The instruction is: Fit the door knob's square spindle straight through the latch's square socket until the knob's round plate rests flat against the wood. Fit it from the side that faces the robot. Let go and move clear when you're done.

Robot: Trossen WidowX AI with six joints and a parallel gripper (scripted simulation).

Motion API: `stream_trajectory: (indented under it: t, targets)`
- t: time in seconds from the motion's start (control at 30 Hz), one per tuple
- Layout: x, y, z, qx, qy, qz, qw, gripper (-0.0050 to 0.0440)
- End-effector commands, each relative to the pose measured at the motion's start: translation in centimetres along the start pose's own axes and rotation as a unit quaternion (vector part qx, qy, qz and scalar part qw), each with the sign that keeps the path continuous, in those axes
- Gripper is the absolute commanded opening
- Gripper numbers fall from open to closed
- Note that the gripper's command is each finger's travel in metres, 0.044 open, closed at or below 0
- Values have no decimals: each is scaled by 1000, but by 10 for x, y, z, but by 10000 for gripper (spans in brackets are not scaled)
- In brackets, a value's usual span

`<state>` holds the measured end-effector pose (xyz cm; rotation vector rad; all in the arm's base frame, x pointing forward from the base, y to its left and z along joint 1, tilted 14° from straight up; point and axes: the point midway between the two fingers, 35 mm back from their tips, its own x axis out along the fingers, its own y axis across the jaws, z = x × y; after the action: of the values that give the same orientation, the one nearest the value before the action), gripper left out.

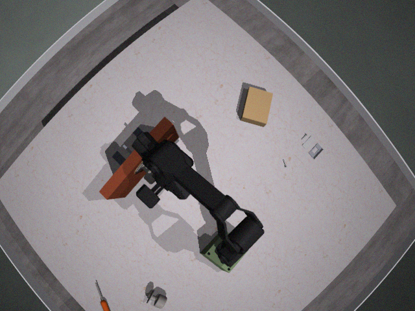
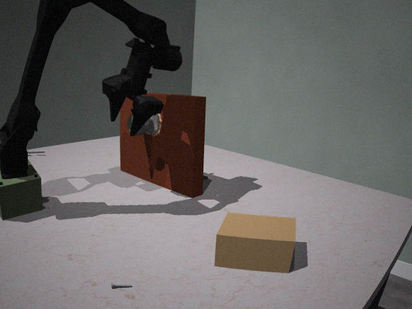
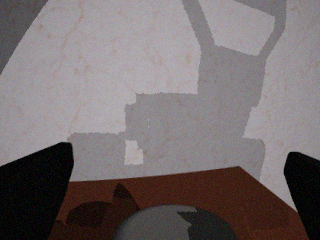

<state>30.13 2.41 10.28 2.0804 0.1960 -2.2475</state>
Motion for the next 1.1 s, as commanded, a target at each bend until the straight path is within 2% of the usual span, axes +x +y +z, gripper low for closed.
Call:
stream_trajectory:
  t: [0.0, 0.13, 0.23, 0.37, 0.5, 0.7, 1.07]
  targets:
    - [0, 0, 16, -1, 3, 1, 1000, 440]
    - [1, 0, 23, -1, 3, 1, 1000, 440]
    - [2, 0, 42, -1, 3, 1, 1000, 440]
    - [3, 0, 44, -1, 3, 1, 1000, 440]
    - [-20, -6, 50, -1, 3, 1, 1000, 440]
    - [-31, -10, 51, -1, 3, 1, 1000, 440]
    - [-74, -22, 54, -1, 3, 1, 1000, 440]
